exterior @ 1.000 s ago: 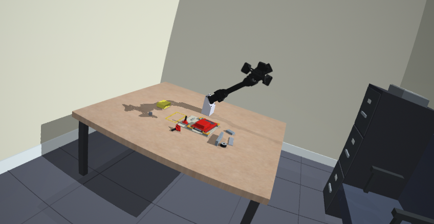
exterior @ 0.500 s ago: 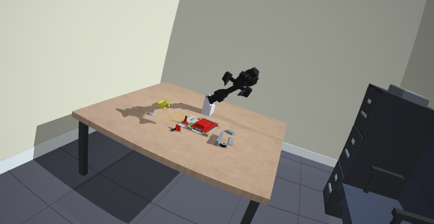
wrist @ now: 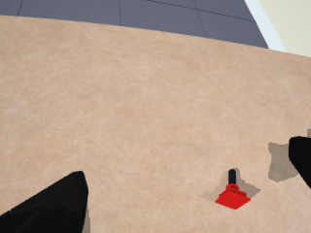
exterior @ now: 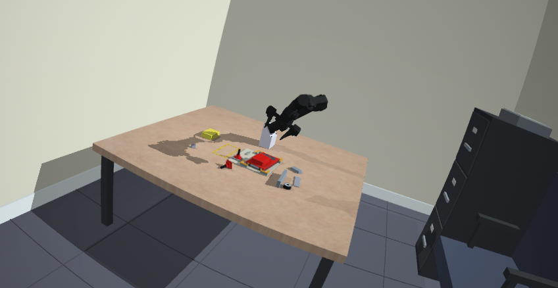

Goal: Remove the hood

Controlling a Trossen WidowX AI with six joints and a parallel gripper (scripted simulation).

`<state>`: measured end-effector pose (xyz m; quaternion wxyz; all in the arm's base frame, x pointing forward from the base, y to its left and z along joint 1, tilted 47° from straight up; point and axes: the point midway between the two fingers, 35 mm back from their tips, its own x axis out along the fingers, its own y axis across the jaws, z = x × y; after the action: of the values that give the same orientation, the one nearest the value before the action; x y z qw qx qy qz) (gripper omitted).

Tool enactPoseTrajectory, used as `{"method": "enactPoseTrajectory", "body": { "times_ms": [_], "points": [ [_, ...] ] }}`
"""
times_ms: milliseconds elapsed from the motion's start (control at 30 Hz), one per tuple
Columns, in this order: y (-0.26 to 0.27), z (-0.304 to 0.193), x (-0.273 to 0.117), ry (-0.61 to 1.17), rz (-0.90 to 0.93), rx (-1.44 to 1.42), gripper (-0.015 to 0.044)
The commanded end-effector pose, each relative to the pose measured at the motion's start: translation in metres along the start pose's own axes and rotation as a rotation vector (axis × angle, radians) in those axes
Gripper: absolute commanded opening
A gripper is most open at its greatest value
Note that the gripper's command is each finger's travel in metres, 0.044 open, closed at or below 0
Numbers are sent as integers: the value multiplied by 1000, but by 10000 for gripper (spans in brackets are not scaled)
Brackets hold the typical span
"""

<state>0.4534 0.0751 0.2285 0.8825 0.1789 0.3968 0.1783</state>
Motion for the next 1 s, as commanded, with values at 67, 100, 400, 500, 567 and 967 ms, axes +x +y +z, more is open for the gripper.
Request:
{"method": "enactPoseTrajectory", "body": {
  "times_ms": [67,100,400,500,567,967],
  "points": [
    [-16,-55,20,216,41,26,440],
    [-18,-64,22,250,50,32,440],
    [-25,-147,26,565,173,122,440],
    [-24,-171,22,660,225,167,440],
    [-23,-185,20,719,261,202,440],
    [-22,-195,20,758,288,228,440]
  ]
}}
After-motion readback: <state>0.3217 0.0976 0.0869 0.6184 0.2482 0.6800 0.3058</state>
